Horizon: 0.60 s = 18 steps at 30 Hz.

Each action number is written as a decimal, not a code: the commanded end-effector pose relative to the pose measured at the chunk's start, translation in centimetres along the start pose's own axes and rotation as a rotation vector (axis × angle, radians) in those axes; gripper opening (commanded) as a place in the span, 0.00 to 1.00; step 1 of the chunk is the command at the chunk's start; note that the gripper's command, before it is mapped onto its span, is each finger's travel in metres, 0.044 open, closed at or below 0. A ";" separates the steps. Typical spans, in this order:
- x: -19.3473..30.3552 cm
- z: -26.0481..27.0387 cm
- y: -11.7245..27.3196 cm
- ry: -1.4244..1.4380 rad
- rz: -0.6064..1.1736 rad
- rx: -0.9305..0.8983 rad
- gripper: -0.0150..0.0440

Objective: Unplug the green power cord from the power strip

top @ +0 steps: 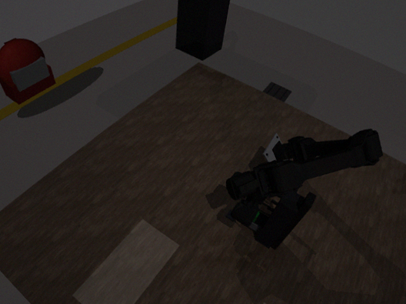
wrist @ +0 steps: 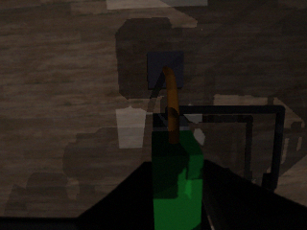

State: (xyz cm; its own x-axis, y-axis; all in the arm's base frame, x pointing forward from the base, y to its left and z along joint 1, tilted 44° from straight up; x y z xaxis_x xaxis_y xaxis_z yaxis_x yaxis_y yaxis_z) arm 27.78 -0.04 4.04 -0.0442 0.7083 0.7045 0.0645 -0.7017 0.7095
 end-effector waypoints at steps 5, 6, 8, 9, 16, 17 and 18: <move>-2.3 0.2 0.3 -0.004 -0.025 -0.005 0.25; -2.5 0.2 0.3 -0.004 -0.026 -0.005 0.25; -2.8 0.2 0.4 -0.005 -0.026 -0.005 0.25; -3.0 0.2 0.4 -0.005 -0.026 -0.005 0.25; -4.1 0.1 0.6 -0.005 -0.026 -0.005 0.25; -4.2 0.1 0.6 -0.006 -0.027 -0.005 0.25; -4.4 0.1 0.6 -0.006 -0.027 -0.005 0.25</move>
State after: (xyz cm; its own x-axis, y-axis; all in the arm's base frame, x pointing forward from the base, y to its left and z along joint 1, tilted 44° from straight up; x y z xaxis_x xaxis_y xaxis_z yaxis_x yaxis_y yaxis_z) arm 27.94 -0.46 3.24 -0.0556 0.6640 0.7457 0.0704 -0.7424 0.6662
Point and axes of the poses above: the point midway between the two fingers, 35 mm back from their tips, its own y axis back along the fingers, its own z axis across the jaws, x = y × z, the point moved 3 cm from there along y, back along the fingers
